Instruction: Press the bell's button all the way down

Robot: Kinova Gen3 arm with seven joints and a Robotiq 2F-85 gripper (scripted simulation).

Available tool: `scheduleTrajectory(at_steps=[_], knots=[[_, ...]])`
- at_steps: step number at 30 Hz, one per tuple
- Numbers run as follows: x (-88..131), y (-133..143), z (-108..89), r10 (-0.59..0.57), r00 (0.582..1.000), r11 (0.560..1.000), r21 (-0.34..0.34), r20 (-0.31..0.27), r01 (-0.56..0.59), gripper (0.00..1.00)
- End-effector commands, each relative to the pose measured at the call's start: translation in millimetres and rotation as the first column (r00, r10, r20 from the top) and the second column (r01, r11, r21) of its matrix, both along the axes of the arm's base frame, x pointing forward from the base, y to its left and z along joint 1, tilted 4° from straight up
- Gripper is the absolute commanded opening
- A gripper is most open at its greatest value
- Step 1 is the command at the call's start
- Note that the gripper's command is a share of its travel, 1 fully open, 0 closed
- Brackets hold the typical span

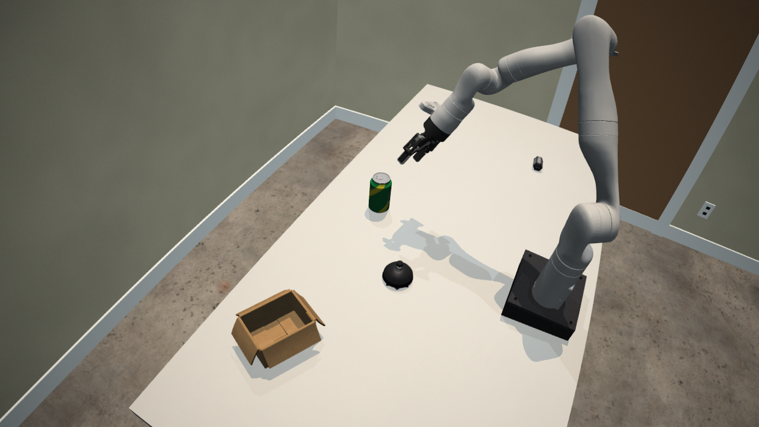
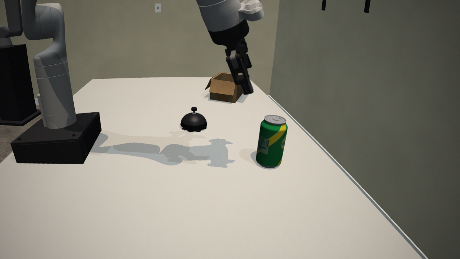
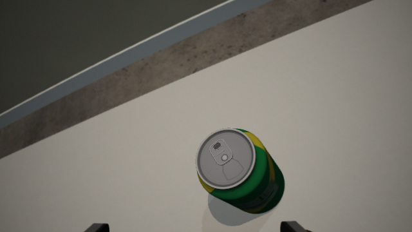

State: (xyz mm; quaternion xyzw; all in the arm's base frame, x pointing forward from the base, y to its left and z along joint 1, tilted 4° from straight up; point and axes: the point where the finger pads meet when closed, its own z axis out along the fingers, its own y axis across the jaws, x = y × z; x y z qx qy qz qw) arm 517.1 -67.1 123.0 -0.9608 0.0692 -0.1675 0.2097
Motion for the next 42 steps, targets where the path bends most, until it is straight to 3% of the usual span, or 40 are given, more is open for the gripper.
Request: scheduleTrajectory(at_steps=[1,7,9,11,26,29,42], knots=[[-4,42,-4.3,0.089,0.995,0.996,-0.019,-0.033,-0.09,1.0],[-20,77,-13.2,0.177,0.98,0.982,-0.047,-0.086,-0.182,1.0],[-20,77,-13.2,0.177,0.98,0.982,-0.047,-0.086,-0.182,1.0],[-31,98,-18.7,0.232,0.965,0.968,-0.068,-0.121,-0.242,1.0],[-72,156,-34.5,0.39,0.891,0.891,-0.148,-0.232,-0.429,1.0],[-90,175,-39.8,0.444,0.852,0.845,-0.188,-0.276,-0.501,1.0],[-124,208,-47.9,0.537,0.762,0.714,-0.287,-0.361,-0.639,1.0]])
